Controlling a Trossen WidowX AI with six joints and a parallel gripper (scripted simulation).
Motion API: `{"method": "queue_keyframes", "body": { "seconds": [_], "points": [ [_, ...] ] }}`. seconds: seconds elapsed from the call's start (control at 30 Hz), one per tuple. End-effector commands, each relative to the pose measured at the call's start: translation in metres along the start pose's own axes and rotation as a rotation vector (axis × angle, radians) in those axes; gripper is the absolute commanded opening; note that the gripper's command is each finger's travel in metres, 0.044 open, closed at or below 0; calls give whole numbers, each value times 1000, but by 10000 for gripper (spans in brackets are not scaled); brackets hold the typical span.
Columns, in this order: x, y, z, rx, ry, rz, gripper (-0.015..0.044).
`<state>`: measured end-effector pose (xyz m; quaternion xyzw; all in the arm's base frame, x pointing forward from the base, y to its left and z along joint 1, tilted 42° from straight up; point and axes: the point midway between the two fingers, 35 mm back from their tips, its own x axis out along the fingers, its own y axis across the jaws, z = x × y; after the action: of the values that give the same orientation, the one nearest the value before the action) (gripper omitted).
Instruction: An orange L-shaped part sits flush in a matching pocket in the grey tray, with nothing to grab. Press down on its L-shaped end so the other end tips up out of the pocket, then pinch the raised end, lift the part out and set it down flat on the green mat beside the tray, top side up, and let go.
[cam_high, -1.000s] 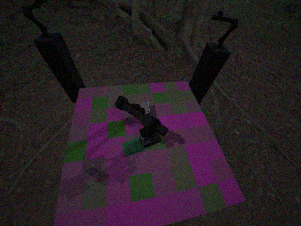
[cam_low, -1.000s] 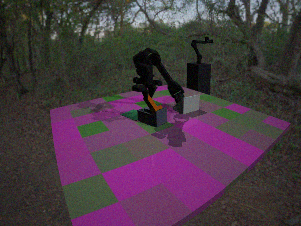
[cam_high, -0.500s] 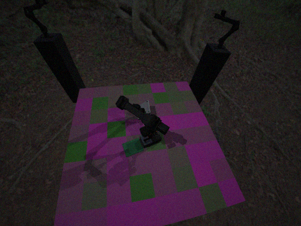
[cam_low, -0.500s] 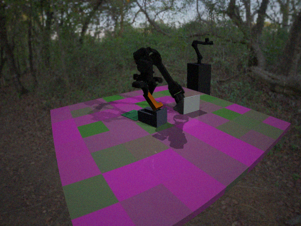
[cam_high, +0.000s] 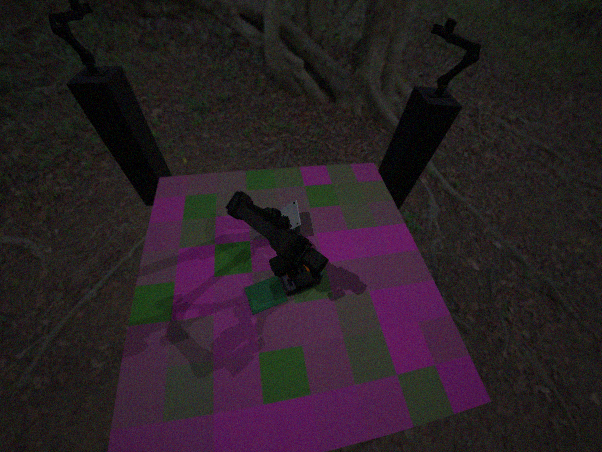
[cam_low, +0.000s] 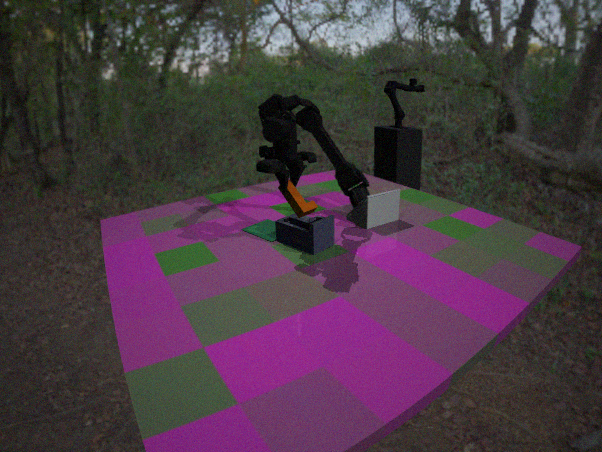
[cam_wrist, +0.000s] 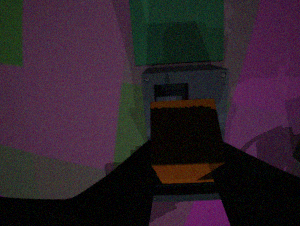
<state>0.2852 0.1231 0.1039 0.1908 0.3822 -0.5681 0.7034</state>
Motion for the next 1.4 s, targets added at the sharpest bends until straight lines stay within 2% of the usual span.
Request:
{"method": "queue_keyframes", "body": {
  "seconds": [0.0, 0.7, 1.37],
  "points": [
    [1, -2, 21, -2, -5, -3, 0],
    [1, -14, 131, -3, -6, 39, 0],
    [22, -13, 133, -1, -10, 7, 0]
  ]
}}
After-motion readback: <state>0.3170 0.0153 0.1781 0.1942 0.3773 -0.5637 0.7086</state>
